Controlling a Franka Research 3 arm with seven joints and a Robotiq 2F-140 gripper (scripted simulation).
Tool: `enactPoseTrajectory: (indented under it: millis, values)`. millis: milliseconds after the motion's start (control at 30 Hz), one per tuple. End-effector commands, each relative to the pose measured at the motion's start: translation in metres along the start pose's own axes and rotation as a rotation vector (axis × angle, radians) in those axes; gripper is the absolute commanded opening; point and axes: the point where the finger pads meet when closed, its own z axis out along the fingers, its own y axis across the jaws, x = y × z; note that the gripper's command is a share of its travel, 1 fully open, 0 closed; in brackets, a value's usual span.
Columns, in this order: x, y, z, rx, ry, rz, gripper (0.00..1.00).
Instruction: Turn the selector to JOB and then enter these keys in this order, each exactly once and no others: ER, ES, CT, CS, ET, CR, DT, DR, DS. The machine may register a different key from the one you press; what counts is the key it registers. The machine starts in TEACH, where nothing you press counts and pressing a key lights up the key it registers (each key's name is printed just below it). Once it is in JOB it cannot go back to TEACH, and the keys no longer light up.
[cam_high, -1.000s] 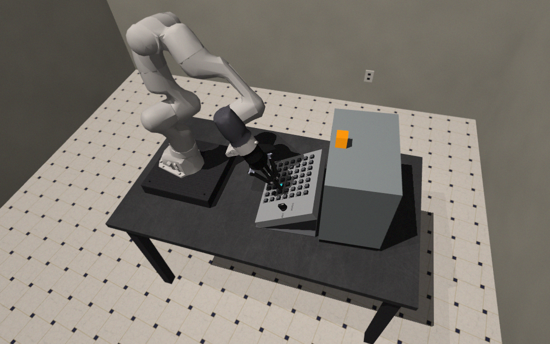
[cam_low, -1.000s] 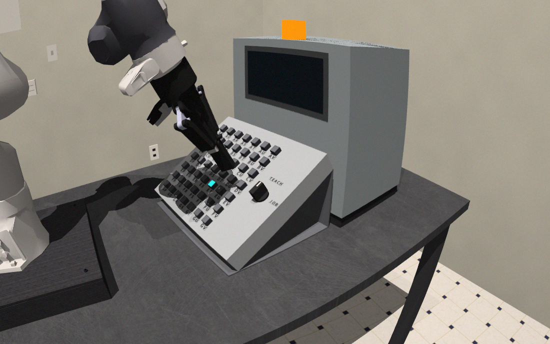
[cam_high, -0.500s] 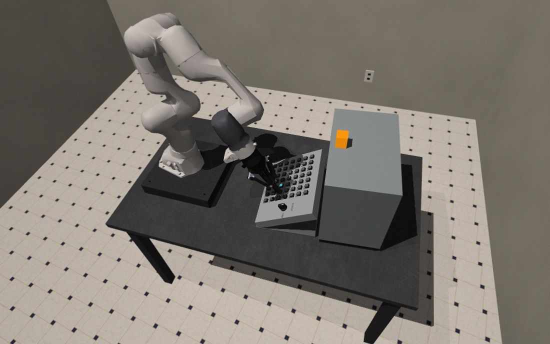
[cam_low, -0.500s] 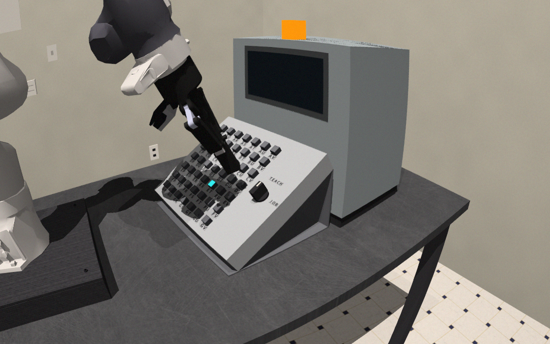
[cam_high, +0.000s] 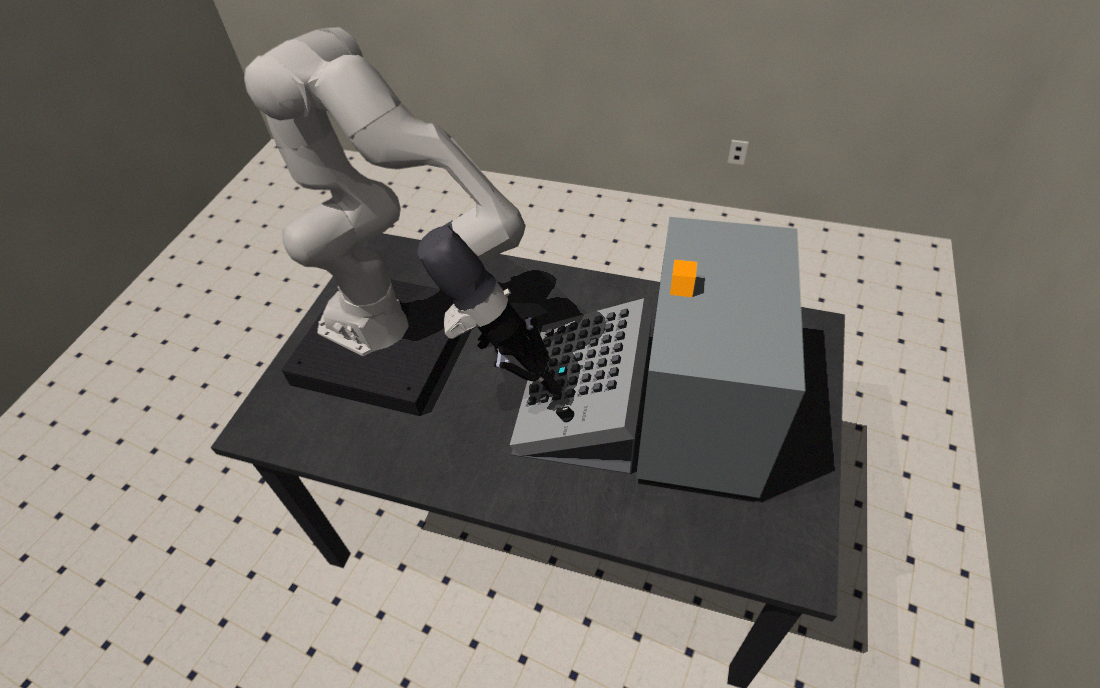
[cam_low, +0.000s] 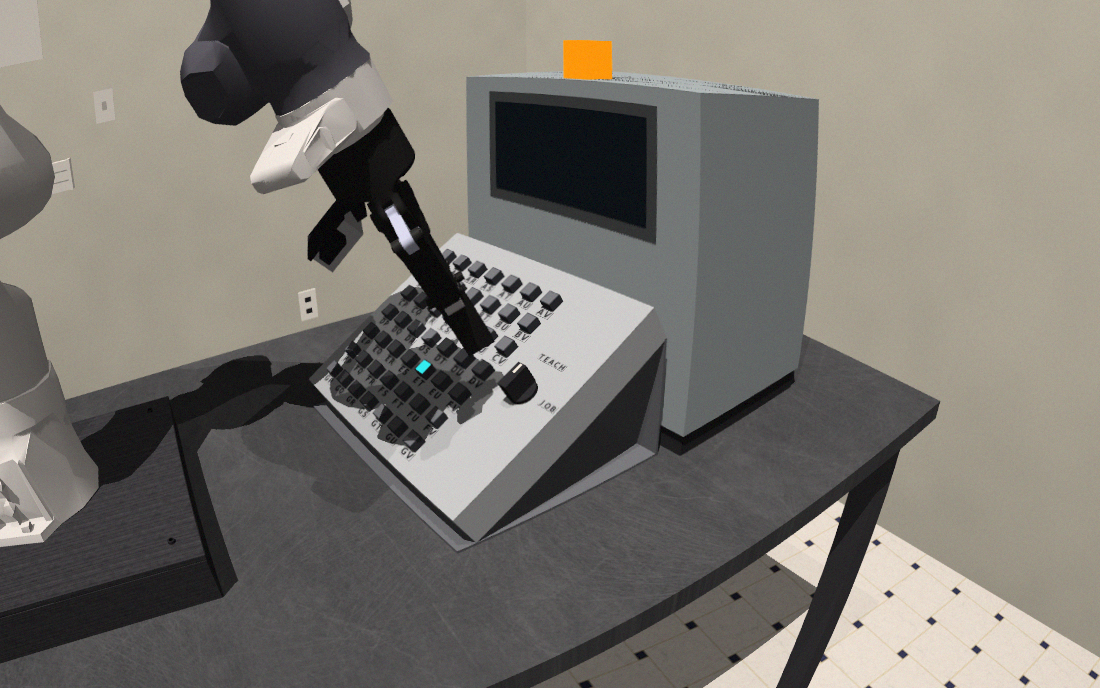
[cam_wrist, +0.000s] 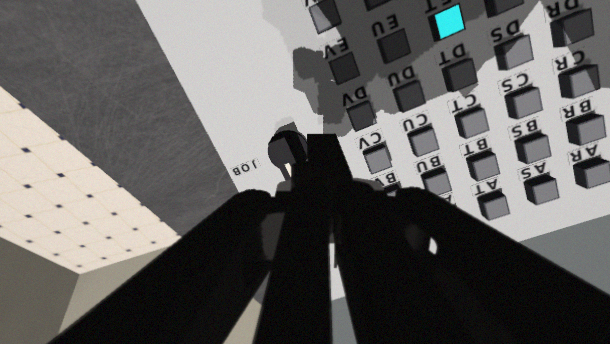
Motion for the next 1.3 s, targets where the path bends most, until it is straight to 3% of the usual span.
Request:
enactPoseTrajectory:
  millis: [0, 600, 633, 1267]
  values:
    - [-0.001, -0.003, 0.001, -0.025, -0.018, -0.165, 0.10]
    - [-0.010, -0.024, -0.002, -0.023, -0.021, -0.393, 0.10]
    - [-0.010, -0.024, -0.002, -0.023, -0.021, -0.393, 0.40]
    - [-0.010, -0.024, -0.002, -0.023, -0.021, -0.393, 0.40]
